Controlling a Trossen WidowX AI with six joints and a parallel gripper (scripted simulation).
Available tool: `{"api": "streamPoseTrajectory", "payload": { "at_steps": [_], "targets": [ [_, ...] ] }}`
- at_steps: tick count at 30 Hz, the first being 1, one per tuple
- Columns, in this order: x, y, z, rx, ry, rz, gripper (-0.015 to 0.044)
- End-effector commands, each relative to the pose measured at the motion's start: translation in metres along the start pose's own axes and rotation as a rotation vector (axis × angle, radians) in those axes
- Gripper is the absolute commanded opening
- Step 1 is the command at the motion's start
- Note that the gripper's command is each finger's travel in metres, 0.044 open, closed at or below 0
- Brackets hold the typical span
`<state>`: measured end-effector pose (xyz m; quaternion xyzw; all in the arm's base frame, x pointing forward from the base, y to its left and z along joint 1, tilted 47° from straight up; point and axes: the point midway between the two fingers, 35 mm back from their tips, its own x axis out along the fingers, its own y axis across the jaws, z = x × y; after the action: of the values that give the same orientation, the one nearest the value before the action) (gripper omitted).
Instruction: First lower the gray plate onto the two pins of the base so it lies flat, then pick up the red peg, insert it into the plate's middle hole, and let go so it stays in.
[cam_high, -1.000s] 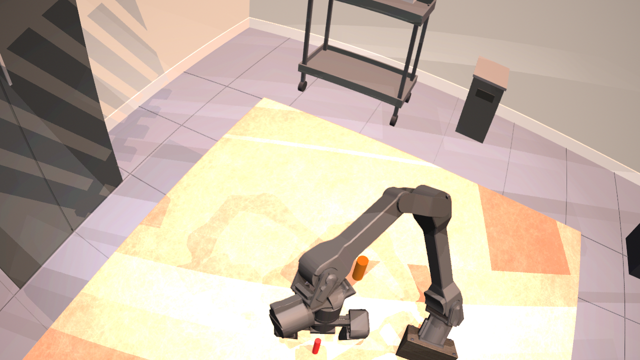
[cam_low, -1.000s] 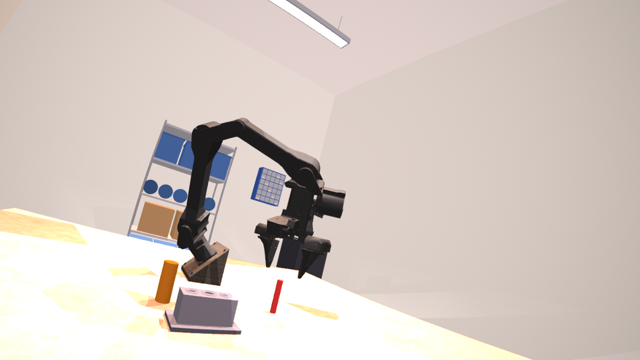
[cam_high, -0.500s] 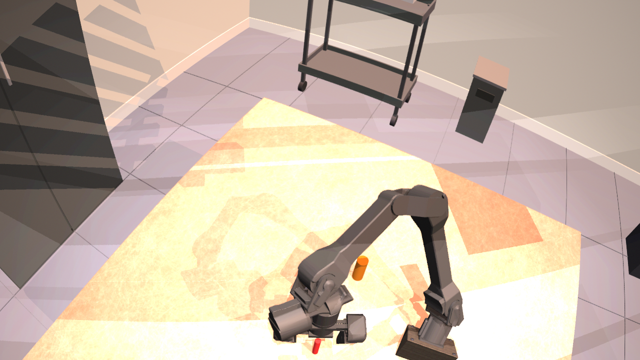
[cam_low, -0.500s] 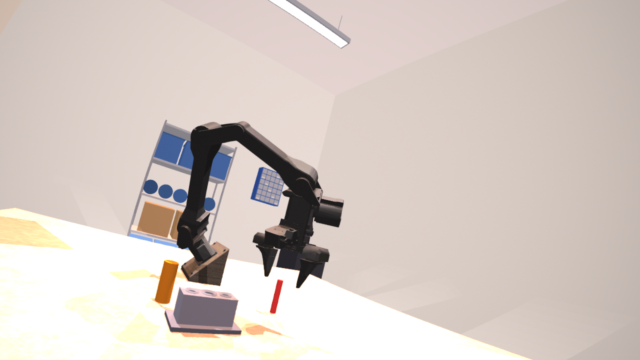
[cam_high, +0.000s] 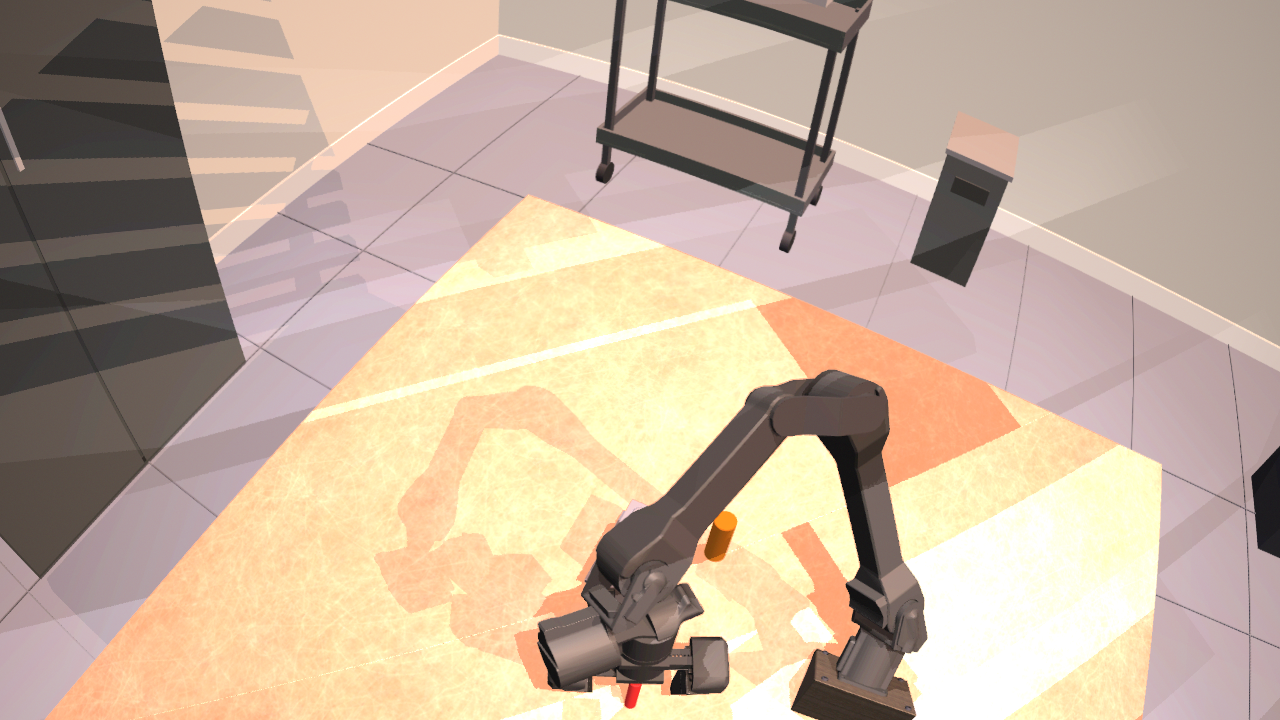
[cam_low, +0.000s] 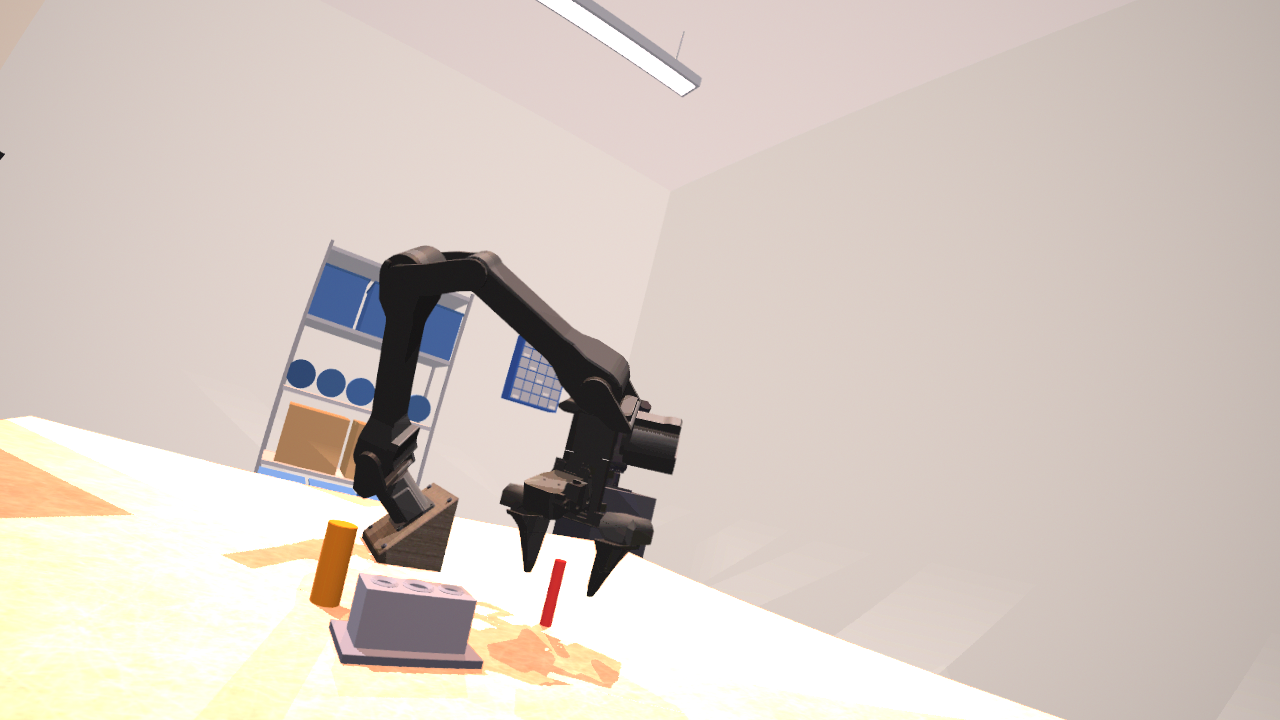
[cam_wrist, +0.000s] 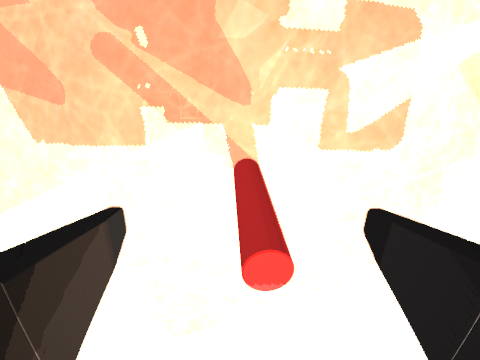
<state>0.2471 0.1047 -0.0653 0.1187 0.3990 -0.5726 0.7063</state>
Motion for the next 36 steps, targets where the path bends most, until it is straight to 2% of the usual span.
{"api": "streamPoseTrajectory", "payload": {
  "at_steps": [1, 5, 20, 27, 36],
  "targets": [
    [0.007, -0.002, 0.0, -0.009, -0.006, -0.002, 0.044],
    [0.011, -0.003, 0.0, -0.008, -0.006, -0.002, 0.044],
    [0.011, -0.003, 0.0, -0.008, -0.006, -0.002, 0.0046],
    [0.011, -0.003, 0.0, -0.008, -0.006, -0.002, 0.0],
    [-0.002, 0.0, 0.0, -0.009, -0.005, -0.001, 0.0]
  ]
}}
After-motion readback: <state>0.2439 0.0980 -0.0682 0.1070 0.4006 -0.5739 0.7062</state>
